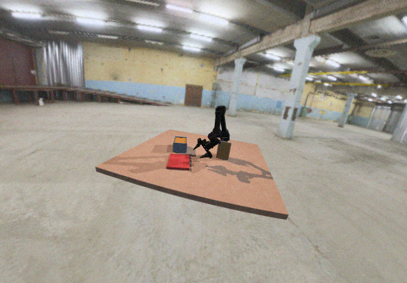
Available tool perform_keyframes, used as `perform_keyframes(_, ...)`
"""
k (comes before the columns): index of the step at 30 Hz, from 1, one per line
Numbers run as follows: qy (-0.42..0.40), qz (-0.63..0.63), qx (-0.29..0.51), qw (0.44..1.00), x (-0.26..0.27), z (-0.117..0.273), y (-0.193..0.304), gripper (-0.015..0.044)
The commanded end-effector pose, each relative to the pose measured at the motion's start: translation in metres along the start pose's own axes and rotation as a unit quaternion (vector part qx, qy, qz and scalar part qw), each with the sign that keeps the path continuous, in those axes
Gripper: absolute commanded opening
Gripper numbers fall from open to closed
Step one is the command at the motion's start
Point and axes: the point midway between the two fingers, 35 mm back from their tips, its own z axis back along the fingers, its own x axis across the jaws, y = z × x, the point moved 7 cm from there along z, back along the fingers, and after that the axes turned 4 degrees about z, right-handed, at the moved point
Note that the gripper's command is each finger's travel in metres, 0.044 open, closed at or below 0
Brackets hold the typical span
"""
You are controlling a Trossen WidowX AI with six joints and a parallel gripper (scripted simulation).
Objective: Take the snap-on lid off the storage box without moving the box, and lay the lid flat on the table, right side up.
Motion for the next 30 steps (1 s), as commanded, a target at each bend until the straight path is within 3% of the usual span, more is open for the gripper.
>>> perform_keyframes(1,0.0,-0.002,0.0,1.0,0.004,0.007,0.0,0.044)
perform_keyframes(30,0.001,-0.002,0.001,1.0,0.032,0.056,-0.001,0.044)
